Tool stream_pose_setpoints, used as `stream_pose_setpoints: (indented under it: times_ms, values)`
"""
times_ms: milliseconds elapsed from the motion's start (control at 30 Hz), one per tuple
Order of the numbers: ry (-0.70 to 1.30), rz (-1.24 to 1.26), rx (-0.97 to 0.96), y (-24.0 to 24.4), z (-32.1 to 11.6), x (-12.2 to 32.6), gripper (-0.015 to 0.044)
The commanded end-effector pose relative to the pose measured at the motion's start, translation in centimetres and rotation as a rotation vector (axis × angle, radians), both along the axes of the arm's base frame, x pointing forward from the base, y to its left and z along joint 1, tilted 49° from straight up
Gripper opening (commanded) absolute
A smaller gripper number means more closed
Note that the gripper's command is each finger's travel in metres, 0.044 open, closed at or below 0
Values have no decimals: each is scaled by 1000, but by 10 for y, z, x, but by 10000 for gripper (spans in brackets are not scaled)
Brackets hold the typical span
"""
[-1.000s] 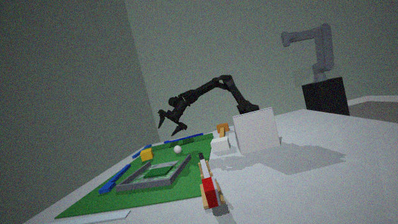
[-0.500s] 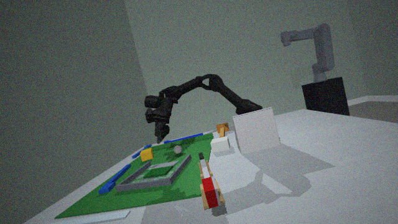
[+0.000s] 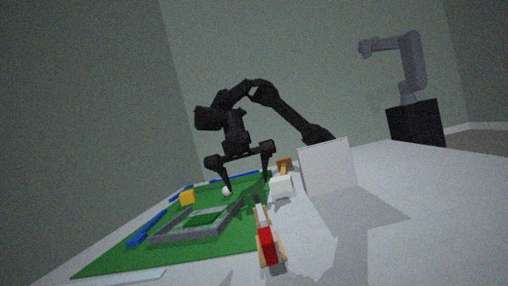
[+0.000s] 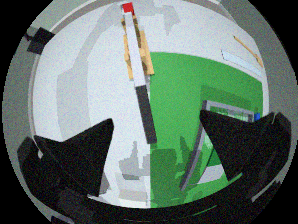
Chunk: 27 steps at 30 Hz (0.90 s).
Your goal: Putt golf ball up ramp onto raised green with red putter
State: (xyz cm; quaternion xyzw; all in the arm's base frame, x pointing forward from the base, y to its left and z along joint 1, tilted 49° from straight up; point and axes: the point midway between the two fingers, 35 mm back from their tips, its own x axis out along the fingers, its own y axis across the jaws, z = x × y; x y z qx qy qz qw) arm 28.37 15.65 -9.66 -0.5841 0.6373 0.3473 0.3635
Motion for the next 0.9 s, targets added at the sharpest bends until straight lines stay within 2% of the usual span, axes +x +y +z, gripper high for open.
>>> stream_pose_setpoints:
  times_ms: [0, 867]
  values:
    - [66, 85, -44, -3, -6, -13, 440]
    - [65, 85, -46, -43, -38, -17, 440]
